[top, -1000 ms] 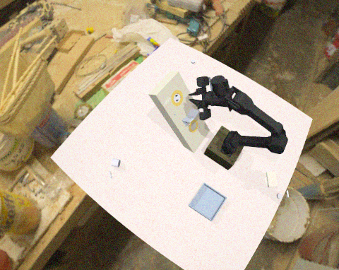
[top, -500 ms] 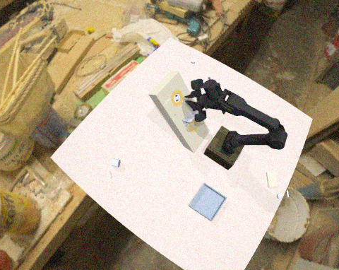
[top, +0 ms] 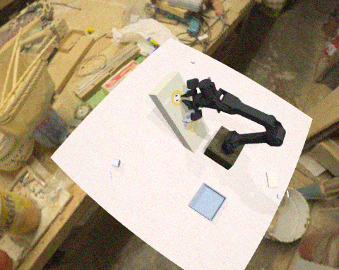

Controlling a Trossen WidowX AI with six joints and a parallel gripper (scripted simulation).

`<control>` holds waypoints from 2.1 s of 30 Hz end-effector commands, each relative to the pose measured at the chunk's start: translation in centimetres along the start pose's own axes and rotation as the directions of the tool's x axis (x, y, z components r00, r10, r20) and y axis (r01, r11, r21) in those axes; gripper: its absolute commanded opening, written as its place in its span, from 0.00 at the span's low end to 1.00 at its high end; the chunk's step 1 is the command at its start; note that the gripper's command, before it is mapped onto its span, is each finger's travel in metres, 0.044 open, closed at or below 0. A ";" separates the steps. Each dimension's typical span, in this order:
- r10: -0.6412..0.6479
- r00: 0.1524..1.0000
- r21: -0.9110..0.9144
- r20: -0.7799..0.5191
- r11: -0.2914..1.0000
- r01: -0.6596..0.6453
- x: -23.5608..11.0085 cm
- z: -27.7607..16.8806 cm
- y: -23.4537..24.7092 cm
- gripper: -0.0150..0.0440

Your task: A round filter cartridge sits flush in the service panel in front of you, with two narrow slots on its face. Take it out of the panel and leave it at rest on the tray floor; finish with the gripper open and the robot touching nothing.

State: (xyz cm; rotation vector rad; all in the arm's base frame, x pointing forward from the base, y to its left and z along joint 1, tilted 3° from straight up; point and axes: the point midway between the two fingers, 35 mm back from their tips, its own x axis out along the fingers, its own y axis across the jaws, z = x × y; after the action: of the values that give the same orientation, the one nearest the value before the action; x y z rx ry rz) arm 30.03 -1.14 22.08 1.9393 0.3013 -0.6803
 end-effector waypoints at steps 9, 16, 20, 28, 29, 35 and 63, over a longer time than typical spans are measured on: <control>-0.006 1.000 -0.007 -0.002 1.000 0.006 1.9 0.1 -0.3 0.40; -0.006 1.000 -0.007 -0.002 1.000 0.006 2.8 0.1 -0.4 0.40; -0.006 1.000 -0.007 -0.002 1.000 0.006 2.8 0.1 -0.4 0.40; -0.006 1.000 -0.007 -0.002 1.000 0.006 2.8 0.1 -0.5 0.40; -0.006 1.000 -0.007 -0.002 1.000 0.006 2.8 0.1 -0.4 0.40; -0.006 1.000 -0.007 -0.002 1.000 0.006 2.8 0.1 -0.4 0.40; -0.005 1.000 -0.007 -0.002 1.000 0.005 3.1 0.1 -0.4 0.40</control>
State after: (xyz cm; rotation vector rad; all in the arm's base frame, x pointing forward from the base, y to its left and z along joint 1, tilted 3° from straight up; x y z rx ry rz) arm 32.31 -1.36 19.99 1.9371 0.3045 -0.6850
